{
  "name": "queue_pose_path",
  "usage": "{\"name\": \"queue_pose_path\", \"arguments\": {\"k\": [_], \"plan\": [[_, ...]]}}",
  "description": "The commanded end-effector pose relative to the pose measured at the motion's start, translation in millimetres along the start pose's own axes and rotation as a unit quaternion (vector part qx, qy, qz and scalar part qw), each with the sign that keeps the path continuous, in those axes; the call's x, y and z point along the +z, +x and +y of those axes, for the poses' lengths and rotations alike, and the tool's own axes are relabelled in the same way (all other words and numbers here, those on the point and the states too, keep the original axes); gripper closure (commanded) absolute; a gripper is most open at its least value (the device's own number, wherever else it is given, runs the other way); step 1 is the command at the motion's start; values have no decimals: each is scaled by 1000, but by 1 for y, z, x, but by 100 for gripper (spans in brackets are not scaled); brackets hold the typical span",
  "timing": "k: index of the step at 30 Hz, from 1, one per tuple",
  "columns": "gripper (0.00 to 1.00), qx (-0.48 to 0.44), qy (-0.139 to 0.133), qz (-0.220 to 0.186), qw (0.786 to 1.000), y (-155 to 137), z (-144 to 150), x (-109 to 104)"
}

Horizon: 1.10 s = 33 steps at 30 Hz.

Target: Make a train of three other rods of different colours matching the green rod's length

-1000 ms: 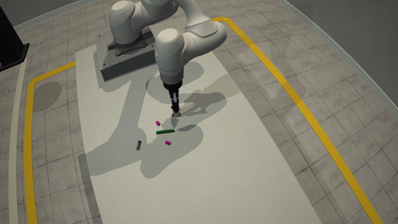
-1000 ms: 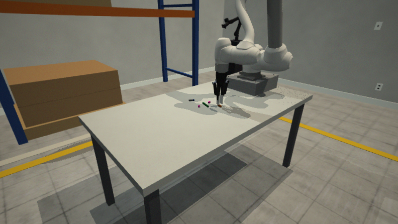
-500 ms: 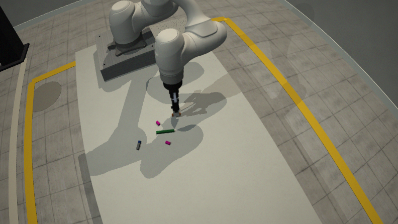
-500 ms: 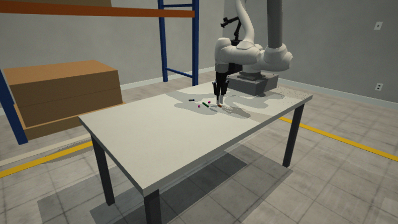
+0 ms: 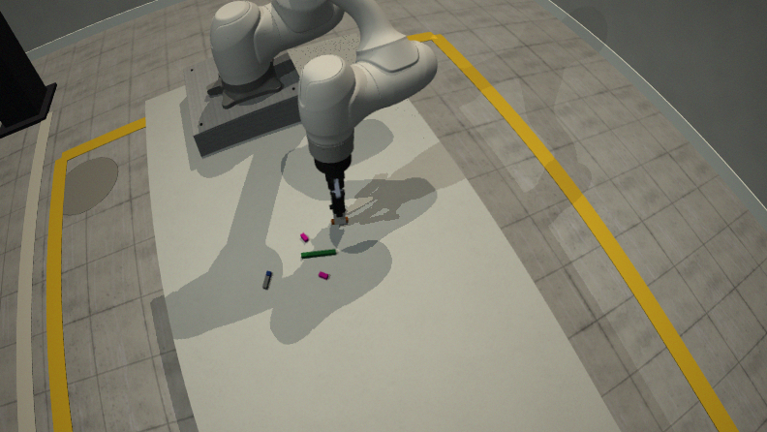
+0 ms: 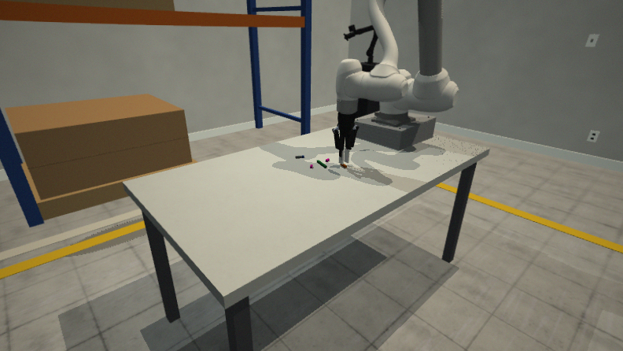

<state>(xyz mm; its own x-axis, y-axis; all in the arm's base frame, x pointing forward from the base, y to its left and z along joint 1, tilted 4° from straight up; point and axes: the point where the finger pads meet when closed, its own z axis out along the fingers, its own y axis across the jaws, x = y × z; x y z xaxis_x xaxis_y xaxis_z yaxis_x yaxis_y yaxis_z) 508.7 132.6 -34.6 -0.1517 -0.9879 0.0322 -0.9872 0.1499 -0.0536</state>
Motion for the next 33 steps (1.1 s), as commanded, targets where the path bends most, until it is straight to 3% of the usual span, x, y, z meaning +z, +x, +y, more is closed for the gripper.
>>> {"name": "queue_pose_path", "arguments": {"k": [1,33], "plan": [[85,0,0,0,1000,0,0,0],[85,0,0,0,1000,0,0,17]]}}
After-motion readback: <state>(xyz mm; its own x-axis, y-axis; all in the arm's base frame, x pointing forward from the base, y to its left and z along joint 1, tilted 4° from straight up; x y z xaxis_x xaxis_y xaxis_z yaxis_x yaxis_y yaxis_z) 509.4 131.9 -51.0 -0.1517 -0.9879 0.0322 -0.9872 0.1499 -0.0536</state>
